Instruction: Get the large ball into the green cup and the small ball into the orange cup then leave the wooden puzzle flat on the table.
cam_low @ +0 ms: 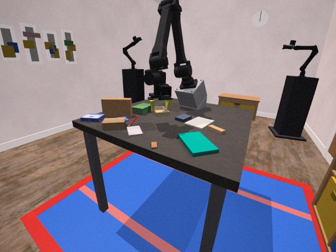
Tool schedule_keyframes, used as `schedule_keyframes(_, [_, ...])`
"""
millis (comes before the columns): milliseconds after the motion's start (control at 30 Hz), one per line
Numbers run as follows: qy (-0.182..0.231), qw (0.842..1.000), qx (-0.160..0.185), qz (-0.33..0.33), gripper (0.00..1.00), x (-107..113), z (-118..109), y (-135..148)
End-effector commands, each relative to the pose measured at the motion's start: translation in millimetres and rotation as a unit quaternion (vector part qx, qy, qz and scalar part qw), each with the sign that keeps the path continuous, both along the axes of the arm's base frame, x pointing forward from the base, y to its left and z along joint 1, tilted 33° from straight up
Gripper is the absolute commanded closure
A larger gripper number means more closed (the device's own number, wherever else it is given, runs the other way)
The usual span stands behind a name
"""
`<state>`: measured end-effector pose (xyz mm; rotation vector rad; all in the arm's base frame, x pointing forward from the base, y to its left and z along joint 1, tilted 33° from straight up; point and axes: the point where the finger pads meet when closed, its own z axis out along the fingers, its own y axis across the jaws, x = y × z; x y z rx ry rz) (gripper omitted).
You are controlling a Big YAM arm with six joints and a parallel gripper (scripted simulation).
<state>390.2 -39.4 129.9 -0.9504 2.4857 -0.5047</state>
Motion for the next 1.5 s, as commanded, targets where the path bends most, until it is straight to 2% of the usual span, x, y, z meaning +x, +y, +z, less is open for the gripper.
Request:
schedule_keyframes(0, [-0.016, 1.000, 0.000, -0.002, 0.31, 8.3, 11.6, -1.5])
schedule_keyframes(400, [-0.006, 1.000, -0.001, 0.001, 0.31, 7.5, -2.6, -3.4])
schedule_keyframes(467, [-0.006, 1.000, -0.001, 0.001, 0.31, 7.5, -2.6, -3.4])
schedule_keyframes(500, [-0.021, 1.000, -0.002, 0.002, 0.31, 7.0, 7.8, -3.5])
schedule_keyframes(600, [-0.003, 1.000, -0.001, 0.000, 0.31, 7.4, -8.2, -5.3])
schedule_keyframes(967, [-0.003, 1.000, -0.001, 0.002, 0.31, 15.1, -21.8, -7.1])
schedule_keyframes(1033, [-0.003, 1.000, -0.001, 0.002, 0.31, 15.1, -21.8, -7.1])
schedule_keyframes(1067, [-0.020, 1.000, -0.003, 0.000, 0.31, 16.5, -9.8, -8.4])
schedule_keyframes(1133, [-0.002, 1.000, -0.001, 0.000, 0.31, 17.4, -26.1, -9.5])
schedule_keyframes(1467, [-0.002, 1.000, -0.001, 0.003, 0.31, 25.9, -40.3, -9.7])
